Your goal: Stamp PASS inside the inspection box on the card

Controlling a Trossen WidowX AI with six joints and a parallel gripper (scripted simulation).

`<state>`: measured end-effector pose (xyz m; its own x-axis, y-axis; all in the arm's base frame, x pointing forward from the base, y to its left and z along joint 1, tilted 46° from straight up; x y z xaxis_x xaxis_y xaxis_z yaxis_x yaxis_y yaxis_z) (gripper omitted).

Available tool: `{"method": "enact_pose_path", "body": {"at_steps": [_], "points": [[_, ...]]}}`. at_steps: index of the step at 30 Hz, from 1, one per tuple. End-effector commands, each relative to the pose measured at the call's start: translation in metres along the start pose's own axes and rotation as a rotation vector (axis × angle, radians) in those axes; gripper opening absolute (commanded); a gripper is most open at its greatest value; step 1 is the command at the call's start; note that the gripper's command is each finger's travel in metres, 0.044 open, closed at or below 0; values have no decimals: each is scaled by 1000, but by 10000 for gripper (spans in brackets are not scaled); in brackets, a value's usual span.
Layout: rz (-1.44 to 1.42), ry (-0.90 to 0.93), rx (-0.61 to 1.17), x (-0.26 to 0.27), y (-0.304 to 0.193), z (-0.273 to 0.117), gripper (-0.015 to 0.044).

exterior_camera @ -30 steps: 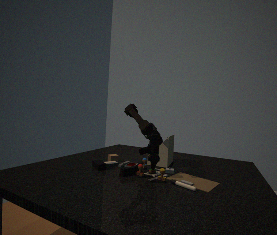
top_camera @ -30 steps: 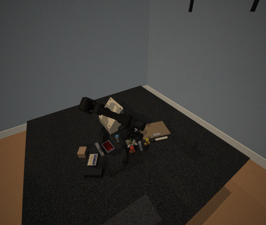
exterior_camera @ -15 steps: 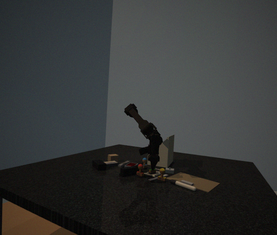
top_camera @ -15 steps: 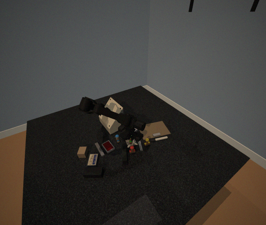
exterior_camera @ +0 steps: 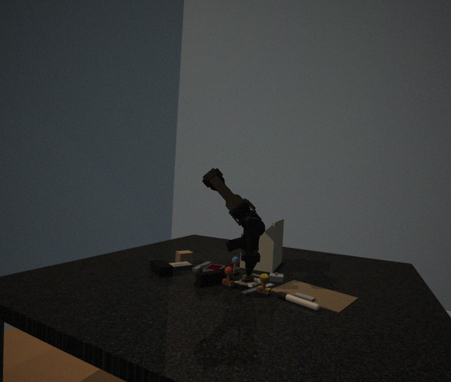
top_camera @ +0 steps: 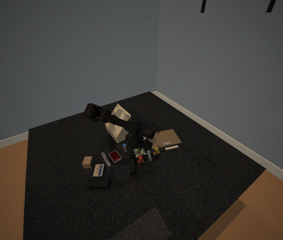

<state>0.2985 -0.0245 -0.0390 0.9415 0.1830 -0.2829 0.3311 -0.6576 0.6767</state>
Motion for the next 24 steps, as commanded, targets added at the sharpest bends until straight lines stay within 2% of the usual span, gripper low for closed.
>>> {"method": "enact_pose_path", "body": {"at_steps": [1, 24], "points": [[5, 3, -2, 1, 0, -3, 0], [5, 5, 1, 2, 0, -29, 0]]}}
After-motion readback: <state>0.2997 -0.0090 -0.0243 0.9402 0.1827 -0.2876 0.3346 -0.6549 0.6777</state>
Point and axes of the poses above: the point midway between the two fingers, 35 mm back from their tips, its own z axis out along the fingers, its own x axis across the jaws, y = z × x, the point moved 3 cm from there along -z, back along the fingers, and after that the axes turned 5 degrees about -z, right-handed, at the moved point
